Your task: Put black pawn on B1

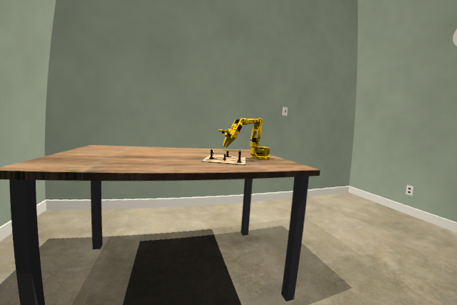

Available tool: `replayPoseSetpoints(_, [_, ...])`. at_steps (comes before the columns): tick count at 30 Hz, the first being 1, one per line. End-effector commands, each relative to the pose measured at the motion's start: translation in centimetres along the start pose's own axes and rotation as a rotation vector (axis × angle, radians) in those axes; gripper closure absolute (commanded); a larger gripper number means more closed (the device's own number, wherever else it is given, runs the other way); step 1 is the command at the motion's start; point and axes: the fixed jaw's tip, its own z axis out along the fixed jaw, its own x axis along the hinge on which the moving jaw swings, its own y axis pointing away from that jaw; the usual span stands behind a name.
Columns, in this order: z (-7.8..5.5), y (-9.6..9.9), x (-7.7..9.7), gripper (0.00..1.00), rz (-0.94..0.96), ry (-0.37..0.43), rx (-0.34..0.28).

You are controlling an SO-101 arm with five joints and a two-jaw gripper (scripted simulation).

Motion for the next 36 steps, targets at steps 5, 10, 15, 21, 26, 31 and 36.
replayPoseSetpoints(5, [1.1,-0.2,0.8,0.91,0.016,0.004,0.003])
replayPoseSetpoints(10, [2.2,-0.2,1.4,0.91,0.016,0.004,0.003])
replayPoseSetpoints(15, [2.9,-0.2,1.9,0.91,0.016,0.004,0.003])
replayPoseSetpoints(21, [4.3,-0.2,2.7,0.91,0.016,0.004,0.003])
replayPoseSetpoints(26, [5.2,-0.1,3.2,0.91,0.016,0.005,0.003])
replayPoseSetpoints(31, [5.6,-0.1,3.5,0.91,0.016,0.005,0.003])
replayPoseSetpoints(36, [5.9,-0.1,3.7,0.91,0.016,0.005,0.003])
